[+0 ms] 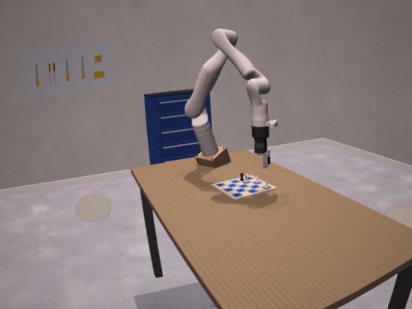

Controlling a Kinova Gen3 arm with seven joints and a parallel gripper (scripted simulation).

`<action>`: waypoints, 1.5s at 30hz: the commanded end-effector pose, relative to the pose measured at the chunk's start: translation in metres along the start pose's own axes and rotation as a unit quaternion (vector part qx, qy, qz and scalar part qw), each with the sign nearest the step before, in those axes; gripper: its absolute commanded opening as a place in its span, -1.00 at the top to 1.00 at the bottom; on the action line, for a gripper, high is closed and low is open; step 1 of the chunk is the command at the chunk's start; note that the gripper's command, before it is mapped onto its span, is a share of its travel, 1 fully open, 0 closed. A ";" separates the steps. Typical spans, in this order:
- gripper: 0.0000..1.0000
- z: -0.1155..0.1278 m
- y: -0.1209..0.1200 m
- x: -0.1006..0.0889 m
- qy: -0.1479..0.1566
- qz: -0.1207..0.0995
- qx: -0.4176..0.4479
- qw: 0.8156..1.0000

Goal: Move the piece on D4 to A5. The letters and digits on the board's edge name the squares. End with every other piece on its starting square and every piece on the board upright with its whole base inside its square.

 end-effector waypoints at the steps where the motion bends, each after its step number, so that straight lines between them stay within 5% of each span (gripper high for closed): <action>1: -1.00 0.000 0.000 -0.001 0.001 0.000 0.000 1.000; 17: -1.00 0.000 0.000 -0.004 0.001 0.000 0.000 1.000; 30: -1.00 0.000 0.000 -0.053 0.001 0.000 0.000 1.000; 45: -1.00 0.000 0.000 -0.077 0.001 0.000 0.000 1.000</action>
Point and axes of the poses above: the point where the finger pads meet when closed, its own x axis out along the fingers, its own y axis across the jaws, z = x × y, the point moved 6 cm from there along -x, back along the fingers, and after that the axes turned 5 degrees about -x, right-handed, at the moved point
